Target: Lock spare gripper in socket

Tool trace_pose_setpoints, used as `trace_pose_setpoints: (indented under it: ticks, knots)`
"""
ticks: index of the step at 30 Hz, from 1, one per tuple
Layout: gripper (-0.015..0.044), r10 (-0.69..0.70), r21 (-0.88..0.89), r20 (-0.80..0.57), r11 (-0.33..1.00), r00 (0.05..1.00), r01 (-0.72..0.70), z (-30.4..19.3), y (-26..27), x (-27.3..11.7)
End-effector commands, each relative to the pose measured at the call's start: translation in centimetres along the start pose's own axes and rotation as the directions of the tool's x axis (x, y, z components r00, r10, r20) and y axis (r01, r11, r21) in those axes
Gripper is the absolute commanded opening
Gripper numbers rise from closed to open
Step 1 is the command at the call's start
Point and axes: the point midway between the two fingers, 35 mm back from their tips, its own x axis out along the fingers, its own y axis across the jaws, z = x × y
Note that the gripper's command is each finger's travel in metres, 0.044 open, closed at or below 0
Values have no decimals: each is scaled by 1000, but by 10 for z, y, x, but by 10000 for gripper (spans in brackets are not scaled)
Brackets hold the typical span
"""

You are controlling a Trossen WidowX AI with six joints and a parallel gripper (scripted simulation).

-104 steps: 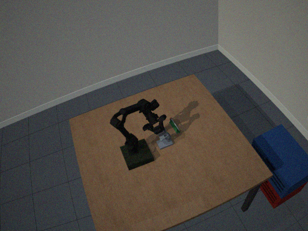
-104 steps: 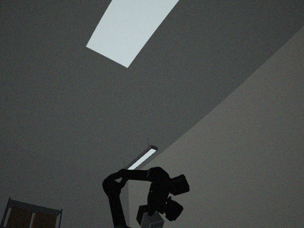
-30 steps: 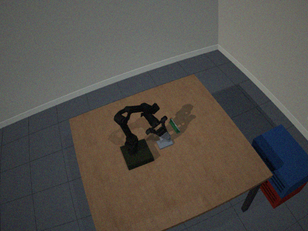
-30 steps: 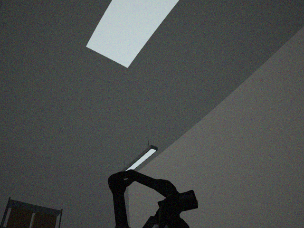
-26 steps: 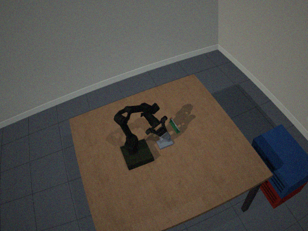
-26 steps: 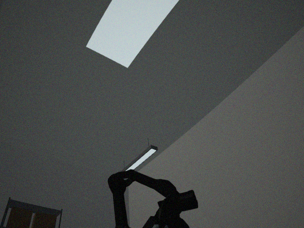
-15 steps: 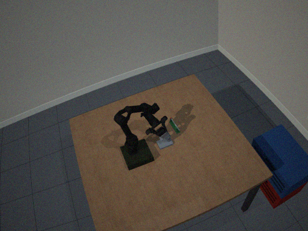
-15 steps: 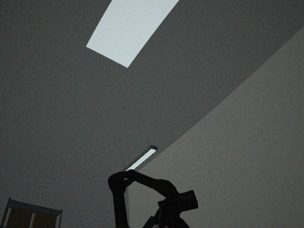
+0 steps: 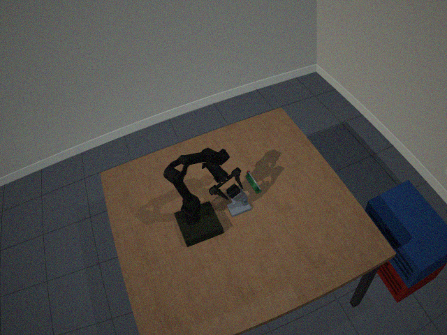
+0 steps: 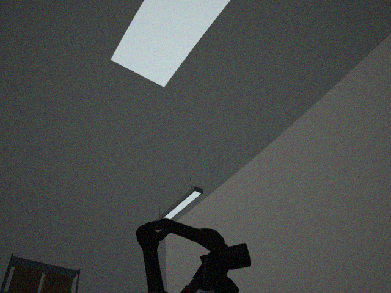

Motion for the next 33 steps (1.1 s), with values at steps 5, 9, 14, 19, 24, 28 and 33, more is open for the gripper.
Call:
trace_pose_setpoints:
  ticks: [5, 9, 14, 19, 24, 28, 33]
  knots:
    - [440, 4, -8, -3, 1000, 1000, -4, -14, 2, -14]
    - [440, 8, -19, -7, 1000, 1000, -8, -22, 5, -21]
    - [440, 13, -33, -13, 999, 1000, -13, -31, 7, -29]
    - [440, 17, -47, -19, 999, 1000, -18, -41, 10, -38]
    - [440, 21, -61, -26, 998, 999, -22, -51, 12, -46]
    - [440, 21, -68, -30, 997, 999, -23, -55, 9, -50]
    - [440, 26, -77, -37, 997, 999, -29, -64, 4, -58]
